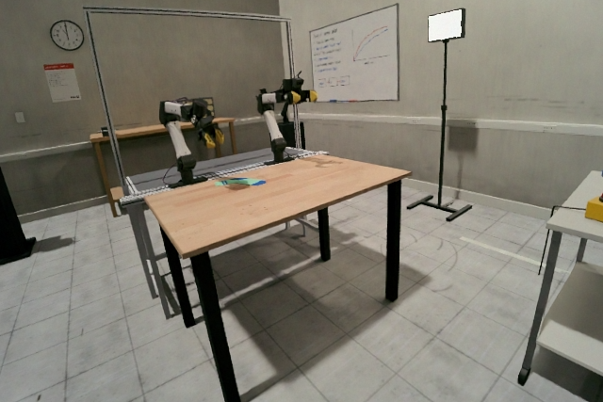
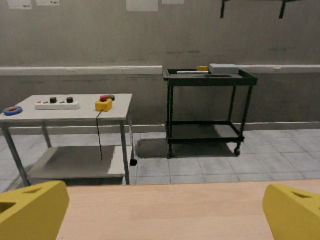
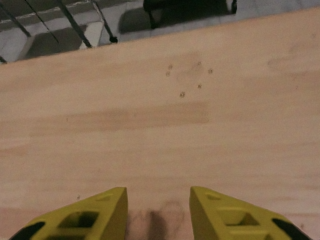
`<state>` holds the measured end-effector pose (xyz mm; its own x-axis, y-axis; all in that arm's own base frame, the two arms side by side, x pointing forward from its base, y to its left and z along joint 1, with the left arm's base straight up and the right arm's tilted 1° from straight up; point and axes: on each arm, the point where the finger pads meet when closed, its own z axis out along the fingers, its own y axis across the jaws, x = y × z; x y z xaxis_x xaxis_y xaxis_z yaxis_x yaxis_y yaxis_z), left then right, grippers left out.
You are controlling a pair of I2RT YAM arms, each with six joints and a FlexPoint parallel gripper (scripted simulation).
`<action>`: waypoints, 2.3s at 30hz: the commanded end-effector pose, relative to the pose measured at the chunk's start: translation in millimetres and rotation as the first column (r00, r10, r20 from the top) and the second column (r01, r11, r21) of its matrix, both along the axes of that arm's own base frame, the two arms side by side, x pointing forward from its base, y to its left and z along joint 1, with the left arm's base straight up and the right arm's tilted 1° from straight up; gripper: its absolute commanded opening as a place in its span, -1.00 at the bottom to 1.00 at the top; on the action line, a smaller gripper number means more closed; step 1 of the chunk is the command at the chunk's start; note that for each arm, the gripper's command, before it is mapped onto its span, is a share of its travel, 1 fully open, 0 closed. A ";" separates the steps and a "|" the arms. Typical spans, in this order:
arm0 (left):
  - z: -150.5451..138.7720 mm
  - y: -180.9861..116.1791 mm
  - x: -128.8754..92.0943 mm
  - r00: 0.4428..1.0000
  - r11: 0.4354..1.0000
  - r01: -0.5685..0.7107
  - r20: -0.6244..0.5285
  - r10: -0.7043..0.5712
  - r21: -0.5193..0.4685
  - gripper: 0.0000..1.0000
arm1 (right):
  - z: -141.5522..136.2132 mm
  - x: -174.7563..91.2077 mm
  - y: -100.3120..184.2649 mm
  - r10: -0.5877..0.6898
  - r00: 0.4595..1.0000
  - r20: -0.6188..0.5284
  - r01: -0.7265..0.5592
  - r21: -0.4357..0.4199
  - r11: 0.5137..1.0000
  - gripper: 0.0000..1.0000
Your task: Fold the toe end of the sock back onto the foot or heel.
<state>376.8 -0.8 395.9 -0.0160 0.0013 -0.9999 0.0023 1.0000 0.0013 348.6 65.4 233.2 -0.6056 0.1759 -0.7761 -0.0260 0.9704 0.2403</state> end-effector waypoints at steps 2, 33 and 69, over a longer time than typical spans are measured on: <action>6.2 0.8 -1.4 1.000 1.000 -0.002 0.016 0.002 -0.001 1.00 | -48.5 -25.2 13.9 0.009 0.979 -0.204 -0.001 0.044 0.999 -0.32; 6.2 0.8 -1.4 1.000 1.000 -0.002 0.016 0.002 -0.001 1.00 | -151.2 -184.9 26.2 -0.120 0.550 -0.827 0.099 -0.078 0.992 -0.32; 6.2 0.8 -1.4 1.000 1.000 -0.002 0.016 0.002 -0.001 1.00 | -203.9 -173.1 29.2 -0.118 0.583 -0.804 0.089 -0.082 0.993 -0.32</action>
